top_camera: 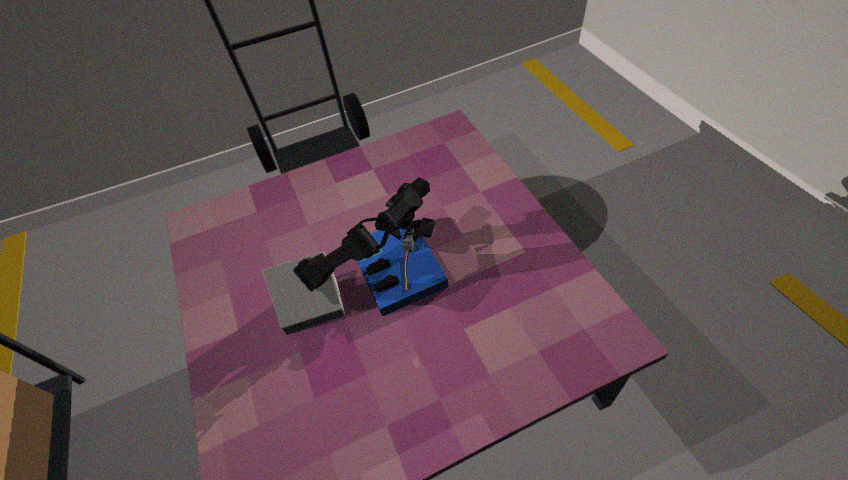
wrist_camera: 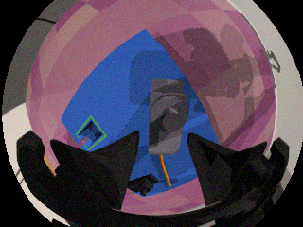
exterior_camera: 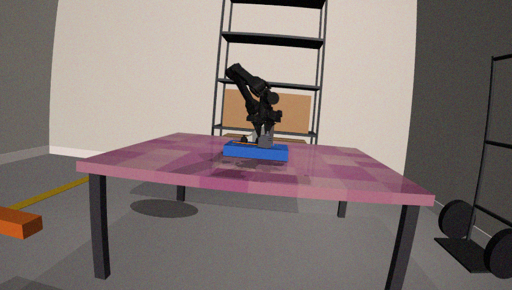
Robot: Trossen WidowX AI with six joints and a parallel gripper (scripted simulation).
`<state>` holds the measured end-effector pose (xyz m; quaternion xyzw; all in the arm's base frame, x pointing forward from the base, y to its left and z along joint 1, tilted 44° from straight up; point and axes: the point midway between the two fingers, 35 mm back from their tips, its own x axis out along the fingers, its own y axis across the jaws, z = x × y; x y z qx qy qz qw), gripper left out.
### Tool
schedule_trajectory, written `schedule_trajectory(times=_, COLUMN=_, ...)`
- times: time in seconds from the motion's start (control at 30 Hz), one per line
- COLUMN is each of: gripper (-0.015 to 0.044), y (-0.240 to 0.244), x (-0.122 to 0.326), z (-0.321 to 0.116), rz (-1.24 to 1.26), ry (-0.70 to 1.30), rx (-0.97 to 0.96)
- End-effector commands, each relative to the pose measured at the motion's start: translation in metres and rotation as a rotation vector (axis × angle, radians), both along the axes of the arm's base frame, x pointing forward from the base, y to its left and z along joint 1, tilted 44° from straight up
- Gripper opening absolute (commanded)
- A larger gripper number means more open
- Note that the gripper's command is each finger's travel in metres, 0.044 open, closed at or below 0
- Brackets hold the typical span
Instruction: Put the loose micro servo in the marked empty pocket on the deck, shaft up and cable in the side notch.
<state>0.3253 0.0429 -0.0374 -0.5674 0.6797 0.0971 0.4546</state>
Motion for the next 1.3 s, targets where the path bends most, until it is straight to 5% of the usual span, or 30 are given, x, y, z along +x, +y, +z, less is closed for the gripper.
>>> schedule_trajectory(times=0.0, gripper=0.0151, y=-0.001, x=0.000, z=0.000, rz=0.006, ry=0.004, rx=-0.004)
schedule_trajectory(times=0.2, gripper=0.0092, y=-0.001, x=0.000, z=0.000, rz=0.006, ry=0.004, rx=-0.004)
schedule_trajectory(times=0.33, gripper=0.0000, y=0.007, x=-0.001, z=0.007, rz=0.006, ry=0.005, rx=-0.003)
schedule_trajectory(times=1.27, gripper=0.0000, y=0.015, x=-0.018, z=0.025, rz=0.006, ry=0.006, rx=-0.003)
